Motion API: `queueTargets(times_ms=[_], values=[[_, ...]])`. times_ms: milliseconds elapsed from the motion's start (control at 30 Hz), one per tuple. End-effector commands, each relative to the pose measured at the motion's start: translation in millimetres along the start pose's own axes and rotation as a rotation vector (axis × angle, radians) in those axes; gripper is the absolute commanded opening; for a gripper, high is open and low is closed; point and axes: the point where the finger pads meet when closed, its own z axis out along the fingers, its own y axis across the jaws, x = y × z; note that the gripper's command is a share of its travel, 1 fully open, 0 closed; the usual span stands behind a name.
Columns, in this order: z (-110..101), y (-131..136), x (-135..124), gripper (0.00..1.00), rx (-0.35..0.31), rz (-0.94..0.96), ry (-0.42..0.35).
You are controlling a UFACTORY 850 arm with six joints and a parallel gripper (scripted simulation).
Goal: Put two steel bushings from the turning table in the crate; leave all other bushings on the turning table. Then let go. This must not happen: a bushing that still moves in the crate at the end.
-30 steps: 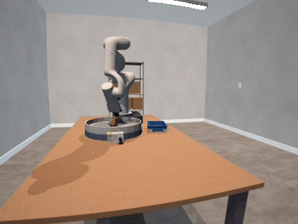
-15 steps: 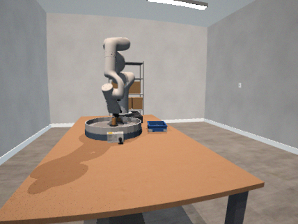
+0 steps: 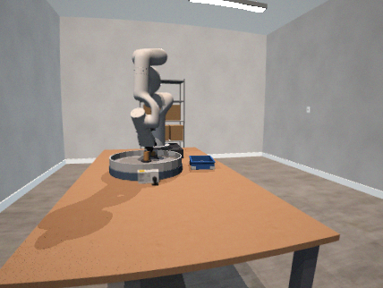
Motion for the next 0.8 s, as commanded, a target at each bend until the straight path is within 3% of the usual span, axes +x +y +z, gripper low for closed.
queueTargets(times_ms=[0,467,500,767], values=[[3.5,0.1,-3.7,0.10,0.000,0.000,-0.001],[4.6,0.1,-4.6,0.10,0.000,0.000,-0.001],[4.6,0.1,-4.6,0.00,0.000,0.000,-0.001],[4.6,0.1,-4.6,0.00,0.000,0.000,-0.001]])
